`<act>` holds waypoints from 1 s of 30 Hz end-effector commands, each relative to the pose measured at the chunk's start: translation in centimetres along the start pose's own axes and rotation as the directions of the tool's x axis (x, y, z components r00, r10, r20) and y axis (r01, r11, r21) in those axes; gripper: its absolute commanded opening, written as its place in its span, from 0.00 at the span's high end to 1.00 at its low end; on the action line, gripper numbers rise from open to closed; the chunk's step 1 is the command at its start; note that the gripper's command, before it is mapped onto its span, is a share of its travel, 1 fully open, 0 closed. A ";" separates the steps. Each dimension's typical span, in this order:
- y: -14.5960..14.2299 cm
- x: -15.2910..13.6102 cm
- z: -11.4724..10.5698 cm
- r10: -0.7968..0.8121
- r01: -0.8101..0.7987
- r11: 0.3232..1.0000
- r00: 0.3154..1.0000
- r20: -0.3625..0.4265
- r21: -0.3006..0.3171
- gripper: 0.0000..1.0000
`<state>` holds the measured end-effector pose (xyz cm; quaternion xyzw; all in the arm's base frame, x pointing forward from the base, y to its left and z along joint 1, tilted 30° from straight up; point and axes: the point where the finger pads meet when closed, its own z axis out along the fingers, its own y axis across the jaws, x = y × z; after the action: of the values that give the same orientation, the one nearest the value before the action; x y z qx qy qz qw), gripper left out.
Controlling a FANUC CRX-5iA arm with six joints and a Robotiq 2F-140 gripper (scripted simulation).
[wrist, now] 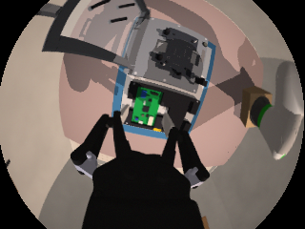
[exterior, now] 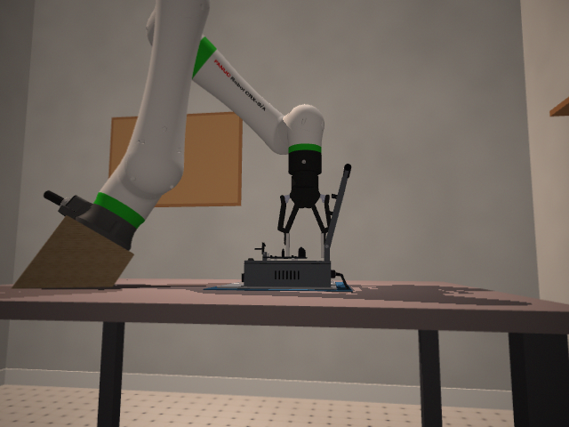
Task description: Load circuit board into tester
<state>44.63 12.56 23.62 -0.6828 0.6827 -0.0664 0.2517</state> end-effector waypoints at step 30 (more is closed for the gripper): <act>0.0 0.0 1.1 0.000 0.000 1.000 1.000 0.000 0.000 0.42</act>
<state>45.04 12.81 22.83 -0.6829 0.6826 -0.0664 0.2517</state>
